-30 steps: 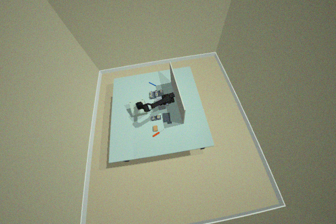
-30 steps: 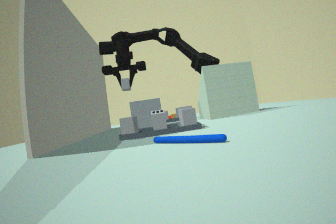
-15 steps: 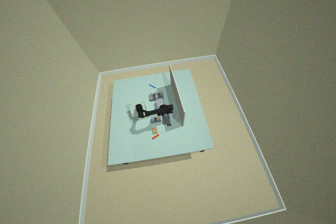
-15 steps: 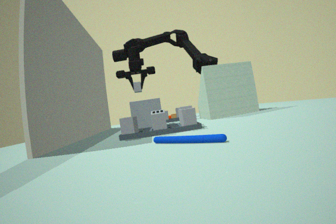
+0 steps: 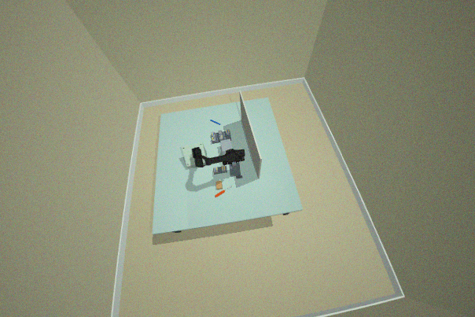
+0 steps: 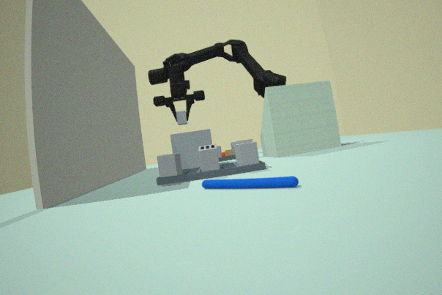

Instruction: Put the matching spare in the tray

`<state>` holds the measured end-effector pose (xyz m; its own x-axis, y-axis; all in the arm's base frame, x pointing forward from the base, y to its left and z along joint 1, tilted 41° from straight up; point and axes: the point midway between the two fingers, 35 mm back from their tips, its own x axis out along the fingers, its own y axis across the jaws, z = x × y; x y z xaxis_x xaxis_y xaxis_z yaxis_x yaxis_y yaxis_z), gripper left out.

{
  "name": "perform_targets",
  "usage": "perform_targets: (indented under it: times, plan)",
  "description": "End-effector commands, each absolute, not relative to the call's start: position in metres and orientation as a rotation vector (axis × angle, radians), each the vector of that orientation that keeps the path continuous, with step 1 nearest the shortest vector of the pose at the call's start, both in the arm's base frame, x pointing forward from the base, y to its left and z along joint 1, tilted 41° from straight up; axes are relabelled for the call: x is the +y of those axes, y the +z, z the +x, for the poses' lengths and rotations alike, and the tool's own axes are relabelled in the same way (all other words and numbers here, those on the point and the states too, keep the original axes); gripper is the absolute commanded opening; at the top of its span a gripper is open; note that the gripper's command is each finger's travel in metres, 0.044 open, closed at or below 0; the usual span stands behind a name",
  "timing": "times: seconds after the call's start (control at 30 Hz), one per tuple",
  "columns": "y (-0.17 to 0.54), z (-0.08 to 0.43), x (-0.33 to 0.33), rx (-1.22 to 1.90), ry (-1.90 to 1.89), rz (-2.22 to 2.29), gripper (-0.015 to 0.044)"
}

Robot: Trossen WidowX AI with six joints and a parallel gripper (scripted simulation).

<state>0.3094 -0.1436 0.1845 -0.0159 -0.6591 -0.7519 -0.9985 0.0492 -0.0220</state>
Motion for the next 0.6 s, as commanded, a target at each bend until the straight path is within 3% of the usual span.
perform_targets:
  times: [0.0, 0.57]
  plan:
    - [0.180, 0.310, -0.146, 1.739, 0.743, -1.672, 0.0000]
    - [0.166, 0.312, -0.158, 1.738, 0.743, -1.670, 0.0000]
